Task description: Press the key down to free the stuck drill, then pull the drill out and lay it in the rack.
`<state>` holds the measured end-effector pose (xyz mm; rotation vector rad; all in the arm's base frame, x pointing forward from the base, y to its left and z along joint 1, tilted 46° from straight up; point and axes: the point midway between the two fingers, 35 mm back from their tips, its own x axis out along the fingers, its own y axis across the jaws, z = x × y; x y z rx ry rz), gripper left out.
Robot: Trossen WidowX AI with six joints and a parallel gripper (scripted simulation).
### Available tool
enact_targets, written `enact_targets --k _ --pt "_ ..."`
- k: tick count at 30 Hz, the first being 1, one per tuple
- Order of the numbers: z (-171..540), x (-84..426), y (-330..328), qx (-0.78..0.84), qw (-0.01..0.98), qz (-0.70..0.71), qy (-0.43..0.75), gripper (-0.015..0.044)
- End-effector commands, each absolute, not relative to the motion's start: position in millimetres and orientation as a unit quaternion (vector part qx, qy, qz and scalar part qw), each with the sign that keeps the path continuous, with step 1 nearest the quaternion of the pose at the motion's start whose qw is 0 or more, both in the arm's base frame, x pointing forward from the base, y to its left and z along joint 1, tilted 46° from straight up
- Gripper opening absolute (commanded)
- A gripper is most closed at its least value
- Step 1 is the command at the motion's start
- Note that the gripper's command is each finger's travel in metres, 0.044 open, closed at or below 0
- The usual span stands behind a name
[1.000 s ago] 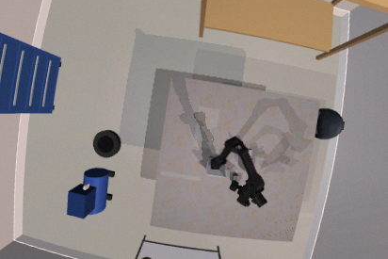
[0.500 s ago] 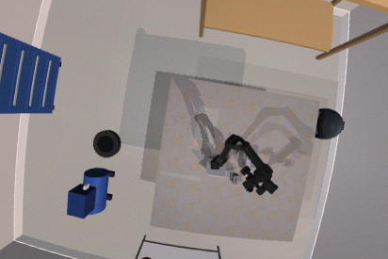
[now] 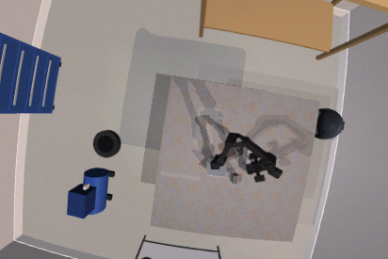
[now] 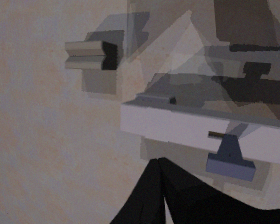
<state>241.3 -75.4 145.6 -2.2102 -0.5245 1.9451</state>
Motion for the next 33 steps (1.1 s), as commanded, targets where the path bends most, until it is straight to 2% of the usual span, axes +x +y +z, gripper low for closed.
enact_targets --k 1,33 --pt "166 249 -38 -0.721 0.169 0.658 -0.137 0.0000" --pt "156 251 -26 -0.722 0.159 0.659 -0.141 0.0000"
